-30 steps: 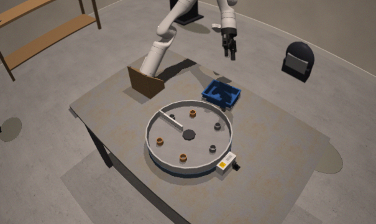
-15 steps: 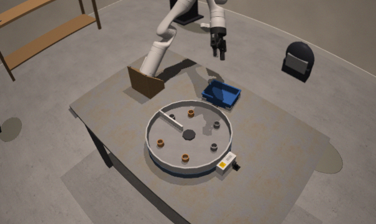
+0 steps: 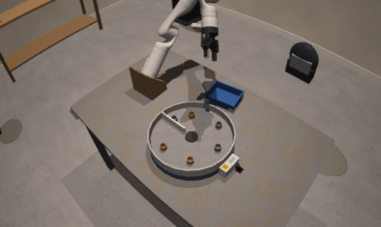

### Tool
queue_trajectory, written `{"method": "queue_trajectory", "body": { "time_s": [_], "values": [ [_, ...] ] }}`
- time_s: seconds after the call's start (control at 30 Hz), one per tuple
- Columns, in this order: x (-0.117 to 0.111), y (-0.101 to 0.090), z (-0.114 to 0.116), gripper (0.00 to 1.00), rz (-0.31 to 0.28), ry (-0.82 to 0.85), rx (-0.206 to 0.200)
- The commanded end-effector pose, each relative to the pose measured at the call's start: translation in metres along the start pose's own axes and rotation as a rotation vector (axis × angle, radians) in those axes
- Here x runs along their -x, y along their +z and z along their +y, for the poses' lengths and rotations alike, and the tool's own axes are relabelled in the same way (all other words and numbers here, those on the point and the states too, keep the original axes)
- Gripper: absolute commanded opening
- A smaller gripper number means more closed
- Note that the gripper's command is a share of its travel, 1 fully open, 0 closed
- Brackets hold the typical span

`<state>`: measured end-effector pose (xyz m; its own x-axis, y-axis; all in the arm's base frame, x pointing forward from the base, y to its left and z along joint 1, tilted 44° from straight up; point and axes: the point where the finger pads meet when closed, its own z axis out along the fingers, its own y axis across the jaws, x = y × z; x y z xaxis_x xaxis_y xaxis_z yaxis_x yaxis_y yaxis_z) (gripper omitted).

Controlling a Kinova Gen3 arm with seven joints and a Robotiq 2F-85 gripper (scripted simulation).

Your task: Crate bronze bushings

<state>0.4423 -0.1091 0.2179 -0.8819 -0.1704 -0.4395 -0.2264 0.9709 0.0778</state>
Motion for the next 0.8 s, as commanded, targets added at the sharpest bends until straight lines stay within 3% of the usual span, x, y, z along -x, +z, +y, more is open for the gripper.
{"method": "queue_trajectory", "body": {
  "time_s": [0.0,0.1,0.27,0.67,0.77],
  "values": [
    [-0.0005,-0.0001,-0.0014,1.0,0.0,0.003,-0.001],
    [-0.0005,-0.0001,-0.0014,1.0,0.0,0.003,-0.001],
    [-0.0002,-0.0005,-0.0014,1.0,0.109,0.012,0.233],
    [-0.0002,-0.0005,-0.0014,1.0,0.109,0.012,0.233],
    [0.0004,-0.0014,-0.0011,1.0,0.173,0.016,0.372]
  ]
}}
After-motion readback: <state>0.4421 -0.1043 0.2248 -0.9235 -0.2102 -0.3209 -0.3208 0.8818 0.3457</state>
